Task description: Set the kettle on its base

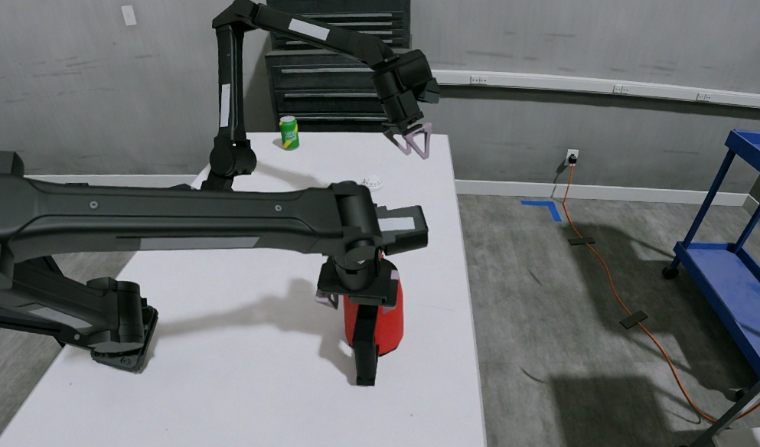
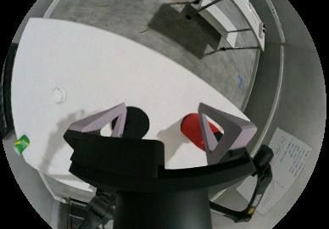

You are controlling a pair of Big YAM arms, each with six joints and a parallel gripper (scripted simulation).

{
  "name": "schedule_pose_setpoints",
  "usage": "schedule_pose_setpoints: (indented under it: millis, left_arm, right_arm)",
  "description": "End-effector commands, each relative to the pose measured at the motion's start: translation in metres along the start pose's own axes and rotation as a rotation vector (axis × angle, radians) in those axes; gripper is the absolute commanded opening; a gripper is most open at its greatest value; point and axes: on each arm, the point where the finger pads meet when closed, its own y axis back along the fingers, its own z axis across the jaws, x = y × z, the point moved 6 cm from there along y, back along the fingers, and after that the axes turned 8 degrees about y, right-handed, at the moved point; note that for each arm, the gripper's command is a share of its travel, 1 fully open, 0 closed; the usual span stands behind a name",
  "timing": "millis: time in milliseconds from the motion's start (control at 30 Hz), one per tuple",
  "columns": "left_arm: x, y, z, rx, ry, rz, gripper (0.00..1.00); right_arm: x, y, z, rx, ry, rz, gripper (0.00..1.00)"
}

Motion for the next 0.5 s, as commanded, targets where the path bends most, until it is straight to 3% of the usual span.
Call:
schedule_pose_setpoints:
  millis: [0,467]
  left_arm:
    - [-0.0137,0.0129,-0.0047,0.033,0.008,-0.038,1.0]
    - [-0.0136,0.0127,-0.0047,0.032,0.008,-0.038,1.0]
  right_arm:
    - [-0.0032,0.0121,-0.0232,0.04,-0.001,-0.016,0.83]
    - [0.0006,0.0042,-0.0301,0.044,-0.005,-0.016,0.83]
